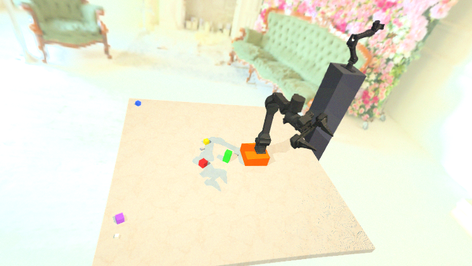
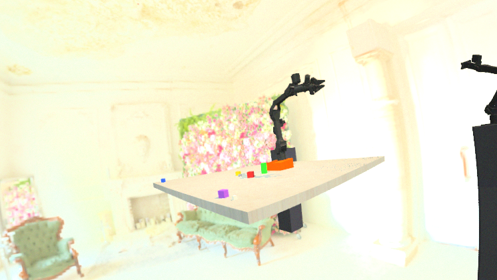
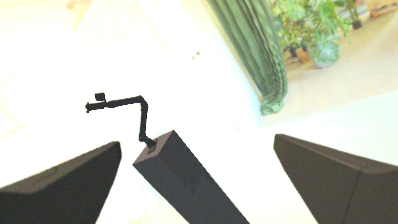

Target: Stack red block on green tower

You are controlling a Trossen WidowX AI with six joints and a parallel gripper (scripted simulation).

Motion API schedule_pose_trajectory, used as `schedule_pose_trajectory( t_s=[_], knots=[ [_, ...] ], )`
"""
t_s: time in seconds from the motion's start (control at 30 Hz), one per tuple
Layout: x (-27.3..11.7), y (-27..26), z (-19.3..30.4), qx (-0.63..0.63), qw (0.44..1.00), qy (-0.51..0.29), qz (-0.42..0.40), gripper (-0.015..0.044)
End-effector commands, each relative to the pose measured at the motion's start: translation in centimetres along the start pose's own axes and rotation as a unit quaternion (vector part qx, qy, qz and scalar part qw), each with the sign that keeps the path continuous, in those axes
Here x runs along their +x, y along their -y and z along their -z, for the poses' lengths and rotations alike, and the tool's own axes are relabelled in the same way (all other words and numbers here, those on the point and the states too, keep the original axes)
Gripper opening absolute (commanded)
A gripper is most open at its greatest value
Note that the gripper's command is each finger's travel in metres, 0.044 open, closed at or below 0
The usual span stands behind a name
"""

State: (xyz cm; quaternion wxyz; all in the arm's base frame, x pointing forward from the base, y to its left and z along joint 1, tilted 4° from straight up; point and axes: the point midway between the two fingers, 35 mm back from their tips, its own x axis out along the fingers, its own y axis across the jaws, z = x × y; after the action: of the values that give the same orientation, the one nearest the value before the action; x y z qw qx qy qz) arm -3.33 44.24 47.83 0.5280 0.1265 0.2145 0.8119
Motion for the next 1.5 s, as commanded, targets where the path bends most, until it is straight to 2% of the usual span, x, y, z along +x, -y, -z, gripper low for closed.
schedule_pose_trajectory(
  t_s=[0.0, 0.4, 0.83, 1.13, 1.47],
  knots=[
    [-0.6, 5.9, 0.6, -0.006, 0.997, -0.013, 0.079, 0.044],
    [-7.4, 20.7, 2.6, -0.023, 0.958, -0.081, 0.274, 0.044],
    [-21.3, 34.1, 7.6, 0.031, 0.861, -0.184, 0.473, 0.044],
    [-32.6, 38.5, 12.8, 0.098, 0.778, -0.271, 0.559, 0.044],
    [-44.0, 38.2, 19.9, 0.198, 0.688, -0.367, 0.594, 0.044]
  ],
)
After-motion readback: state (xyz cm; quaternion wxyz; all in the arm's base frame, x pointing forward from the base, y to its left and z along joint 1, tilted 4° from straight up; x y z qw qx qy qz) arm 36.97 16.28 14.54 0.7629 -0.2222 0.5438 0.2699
